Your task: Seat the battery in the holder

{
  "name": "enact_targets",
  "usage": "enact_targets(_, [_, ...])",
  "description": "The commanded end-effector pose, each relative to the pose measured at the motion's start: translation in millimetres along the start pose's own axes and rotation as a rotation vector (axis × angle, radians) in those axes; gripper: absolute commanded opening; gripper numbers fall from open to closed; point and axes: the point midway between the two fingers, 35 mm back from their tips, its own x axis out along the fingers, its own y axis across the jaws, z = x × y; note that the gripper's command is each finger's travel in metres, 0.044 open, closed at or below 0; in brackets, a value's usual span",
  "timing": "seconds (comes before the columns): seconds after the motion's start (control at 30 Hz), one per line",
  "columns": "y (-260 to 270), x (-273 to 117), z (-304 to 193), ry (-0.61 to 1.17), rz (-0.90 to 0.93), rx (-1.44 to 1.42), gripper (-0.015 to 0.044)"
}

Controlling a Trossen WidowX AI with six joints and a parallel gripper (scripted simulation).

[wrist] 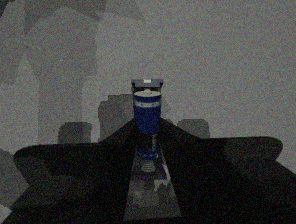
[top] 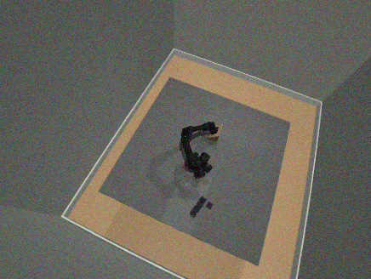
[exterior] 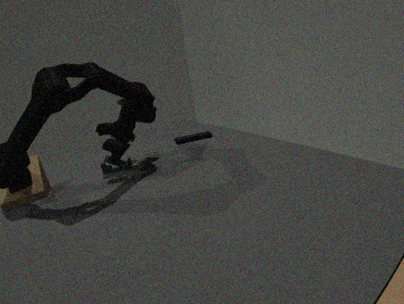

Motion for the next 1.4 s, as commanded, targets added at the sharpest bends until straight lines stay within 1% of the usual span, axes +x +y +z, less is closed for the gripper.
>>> enact_targets(0.0, [-0.6, -1.8, -6.4, 0.006, -0.001, 0.000, 0.0079])
enact_targets(0.33, [-0.6, -3.6, -9.8, 0.007, 0.001, 0.000, 0.0079])
enact_targets(1.37, [-4.6, 4.5, -7.5, 0.190, 0.000, -0.008, 0.0079])
